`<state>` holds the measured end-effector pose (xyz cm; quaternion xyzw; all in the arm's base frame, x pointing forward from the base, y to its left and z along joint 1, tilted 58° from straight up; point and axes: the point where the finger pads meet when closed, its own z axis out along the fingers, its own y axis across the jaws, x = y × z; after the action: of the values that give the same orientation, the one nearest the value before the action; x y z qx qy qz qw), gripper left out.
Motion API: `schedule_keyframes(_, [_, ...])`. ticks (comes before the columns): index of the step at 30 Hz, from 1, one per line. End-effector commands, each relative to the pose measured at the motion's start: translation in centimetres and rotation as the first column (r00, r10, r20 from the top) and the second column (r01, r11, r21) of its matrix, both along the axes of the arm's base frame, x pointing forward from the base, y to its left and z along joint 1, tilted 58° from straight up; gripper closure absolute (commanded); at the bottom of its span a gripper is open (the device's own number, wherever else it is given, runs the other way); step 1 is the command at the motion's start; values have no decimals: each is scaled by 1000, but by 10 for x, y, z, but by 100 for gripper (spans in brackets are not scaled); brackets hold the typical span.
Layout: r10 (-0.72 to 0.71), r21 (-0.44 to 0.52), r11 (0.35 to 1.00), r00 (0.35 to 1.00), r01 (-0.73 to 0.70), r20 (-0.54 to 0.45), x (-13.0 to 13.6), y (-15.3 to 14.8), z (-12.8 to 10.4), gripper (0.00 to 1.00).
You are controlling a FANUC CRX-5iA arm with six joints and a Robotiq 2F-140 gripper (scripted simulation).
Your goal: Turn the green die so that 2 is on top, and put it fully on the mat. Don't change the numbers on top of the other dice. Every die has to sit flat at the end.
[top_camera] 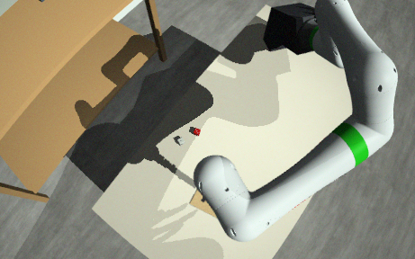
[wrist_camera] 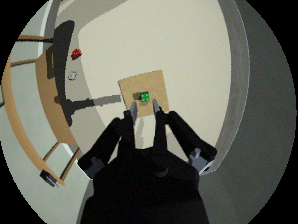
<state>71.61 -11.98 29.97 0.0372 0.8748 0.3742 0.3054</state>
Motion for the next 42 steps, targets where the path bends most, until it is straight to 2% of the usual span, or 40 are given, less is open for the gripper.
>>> schedule_keyframes(1, [-1,0,1000,1000,1,0,0,-1,0,0])
schedule_keyframes(25, [8,-9,1000,1000,-8,11,0,0,0,0])
schedule_keyframes(28, [59,-63,997,996,-55,67,0,0,0,0])
schedule_keyframes(30, [128,-134,985,983,-110,134,1,0,0,0])
schedule_keyframes(33, [173,-182,973,969,-141,174,1,0,0,0])
schedule_keyframes(37, [279,-291,935,926,-202,254,1,1,-1,0])
schedule_keyframes(40, [284,-295,933,924,-204,257,1,1,-1,0])
schedule_keyframes(42, [377,-391,888,872,-244,312,2,1,-1,0])
